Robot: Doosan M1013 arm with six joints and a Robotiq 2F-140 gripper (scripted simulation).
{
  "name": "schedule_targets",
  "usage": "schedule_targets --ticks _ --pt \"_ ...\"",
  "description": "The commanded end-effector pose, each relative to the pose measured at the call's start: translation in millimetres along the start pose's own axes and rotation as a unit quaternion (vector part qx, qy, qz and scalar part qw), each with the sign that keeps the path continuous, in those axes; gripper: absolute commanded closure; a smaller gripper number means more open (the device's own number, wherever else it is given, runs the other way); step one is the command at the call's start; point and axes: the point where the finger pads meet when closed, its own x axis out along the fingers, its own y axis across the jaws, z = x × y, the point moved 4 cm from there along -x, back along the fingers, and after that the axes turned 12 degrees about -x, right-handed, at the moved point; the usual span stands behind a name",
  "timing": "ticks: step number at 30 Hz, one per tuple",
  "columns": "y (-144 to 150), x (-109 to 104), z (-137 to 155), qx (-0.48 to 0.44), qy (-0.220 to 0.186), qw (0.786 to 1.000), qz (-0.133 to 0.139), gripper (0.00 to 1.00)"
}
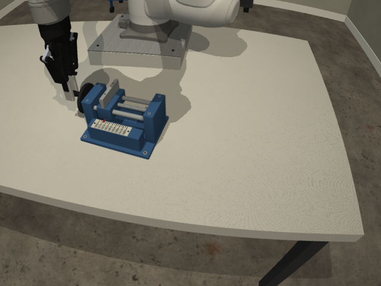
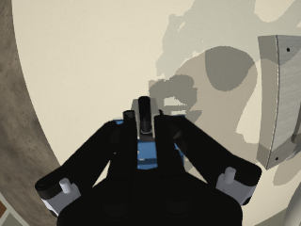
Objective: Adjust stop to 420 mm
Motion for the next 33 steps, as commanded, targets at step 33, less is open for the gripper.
schedule_targets --ticks 33 --pt "-3.9 5.9 -1.0 -0.002 0.002 1.000 0.002 0.96"
